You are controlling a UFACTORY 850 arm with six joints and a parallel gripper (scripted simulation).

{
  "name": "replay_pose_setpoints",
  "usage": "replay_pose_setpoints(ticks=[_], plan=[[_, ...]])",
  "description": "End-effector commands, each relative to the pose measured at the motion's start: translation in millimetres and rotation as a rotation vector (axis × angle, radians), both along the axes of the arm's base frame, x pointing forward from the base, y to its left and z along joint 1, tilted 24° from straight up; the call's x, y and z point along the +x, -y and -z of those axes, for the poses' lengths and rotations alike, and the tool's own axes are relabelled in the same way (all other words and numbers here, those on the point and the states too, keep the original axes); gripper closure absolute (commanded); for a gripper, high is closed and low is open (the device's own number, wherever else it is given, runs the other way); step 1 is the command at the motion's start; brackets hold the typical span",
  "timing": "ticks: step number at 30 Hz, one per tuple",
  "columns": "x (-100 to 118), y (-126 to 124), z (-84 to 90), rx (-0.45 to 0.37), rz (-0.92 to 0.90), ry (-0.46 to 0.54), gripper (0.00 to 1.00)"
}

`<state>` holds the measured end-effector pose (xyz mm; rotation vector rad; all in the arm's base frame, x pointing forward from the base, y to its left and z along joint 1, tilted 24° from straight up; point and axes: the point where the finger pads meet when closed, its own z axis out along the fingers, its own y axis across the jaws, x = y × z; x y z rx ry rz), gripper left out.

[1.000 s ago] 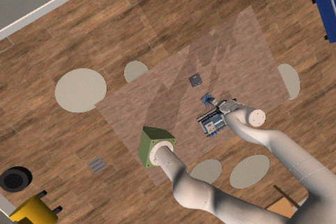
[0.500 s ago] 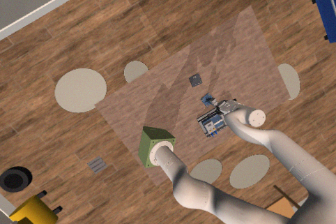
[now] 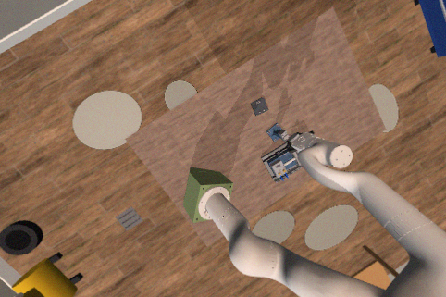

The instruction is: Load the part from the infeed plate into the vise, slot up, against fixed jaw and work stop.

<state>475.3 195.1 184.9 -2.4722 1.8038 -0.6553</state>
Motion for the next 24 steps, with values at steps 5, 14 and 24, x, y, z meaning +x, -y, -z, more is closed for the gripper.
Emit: replay_pose_setpoints(ticks=[5, 14, 24], plan=[[0.4, -0.5, -0.7, 0.0, 0.0, 0.002, 1.0], [0.3, -0.5, -0.5, -0.005, 0.001, 0.003, 1.0], [-0.1, -0.6, 0.3, -0.028, 0.008, 0.012, 1.0]])
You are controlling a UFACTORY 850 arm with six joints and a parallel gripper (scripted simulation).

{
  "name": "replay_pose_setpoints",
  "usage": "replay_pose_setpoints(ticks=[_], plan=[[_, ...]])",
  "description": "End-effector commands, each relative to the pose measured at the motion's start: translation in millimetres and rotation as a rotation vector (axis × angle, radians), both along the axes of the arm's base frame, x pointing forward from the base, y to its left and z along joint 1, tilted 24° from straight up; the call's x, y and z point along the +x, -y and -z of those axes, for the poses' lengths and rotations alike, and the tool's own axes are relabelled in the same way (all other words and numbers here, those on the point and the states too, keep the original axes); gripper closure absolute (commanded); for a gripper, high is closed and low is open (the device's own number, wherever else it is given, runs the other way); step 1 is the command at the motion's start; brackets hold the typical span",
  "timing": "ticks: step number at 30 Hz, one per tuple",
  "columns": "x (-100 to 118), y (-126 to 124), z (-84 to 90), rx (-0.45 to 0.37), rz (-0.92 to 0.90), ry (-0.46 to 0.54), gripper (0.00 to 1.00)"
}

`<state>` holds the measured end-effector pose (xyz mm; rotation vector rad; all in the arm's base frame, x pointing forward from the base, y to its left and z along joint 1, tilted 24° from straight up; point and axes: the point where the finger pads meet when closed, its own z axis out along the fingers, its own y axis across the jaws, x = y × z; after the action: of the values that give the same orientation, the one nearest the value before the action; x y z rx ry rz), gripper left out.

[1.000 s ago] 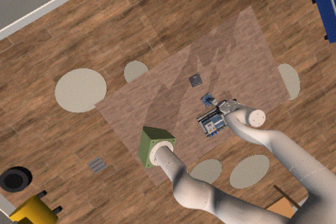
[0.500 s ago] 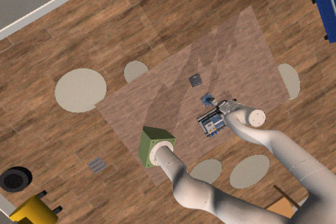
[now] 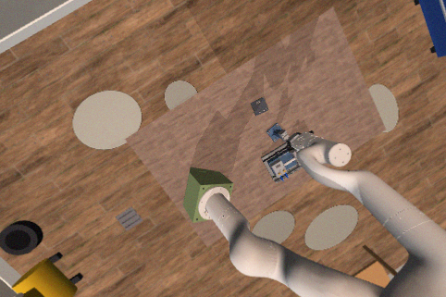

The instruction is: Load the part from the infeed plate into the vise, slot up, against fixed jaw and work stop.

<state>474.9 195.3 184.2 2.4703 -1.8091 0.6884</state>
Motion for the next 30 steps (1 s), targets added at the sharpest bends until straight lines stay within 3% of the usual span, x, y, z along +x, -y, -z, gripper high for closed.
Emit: replay_pose_setpoints(ticks=[1, 30], plan=[[0.3, -0.6, -0.4, -0.008, 0.002, 0.005, 1.0], [-0.2, -2.6, 0.9, -0.197, 0.054, 0.076, 1.0]])
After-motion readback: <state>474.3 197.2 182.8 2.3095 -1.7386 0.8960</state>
